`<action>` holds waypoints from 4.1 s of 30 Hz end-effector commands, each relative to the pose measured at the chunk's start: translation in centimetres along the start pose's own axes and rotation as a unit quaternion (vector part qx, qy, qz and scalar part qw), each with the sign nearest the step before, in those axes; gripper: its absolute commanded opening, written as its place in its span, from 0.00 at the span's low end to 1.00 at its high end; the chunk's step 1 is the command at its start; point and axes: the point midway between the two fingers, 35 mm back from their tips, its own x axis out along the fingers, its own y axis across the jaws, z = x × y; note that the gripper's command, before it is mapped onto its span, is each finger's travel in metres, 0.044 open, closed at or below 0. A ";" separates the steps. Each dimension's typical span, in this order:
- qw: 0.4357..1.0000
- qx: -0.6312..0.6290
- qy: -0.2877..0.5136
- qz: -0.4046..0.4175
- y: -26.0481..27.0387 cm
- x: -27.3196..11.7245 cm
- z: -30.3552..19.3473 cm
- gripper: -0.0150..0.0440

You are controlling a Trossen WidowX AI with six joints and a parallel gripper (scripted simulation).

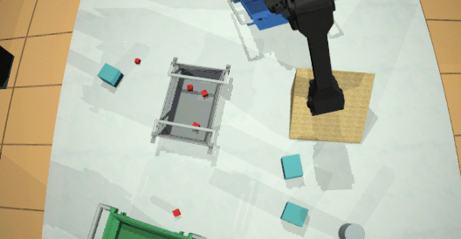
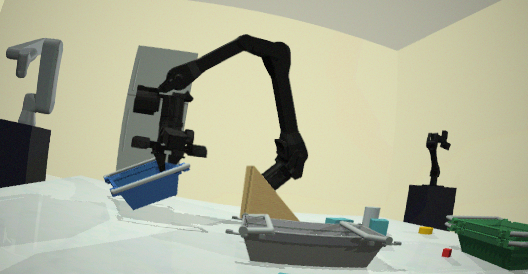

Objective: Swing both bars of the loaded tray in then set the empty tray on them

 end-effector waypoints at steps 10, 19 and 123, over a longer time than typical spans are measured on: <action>1.000 -0.005 0.004 -0.016 -3.0 -4.3 -0.1 0.25; 1.000 -0.005 0.004 -0.017 -4.5 -7.4 -0.1 0.25; 0.886 -0.462 0.010 -0.022 14.6 -10.7 31.2 0.25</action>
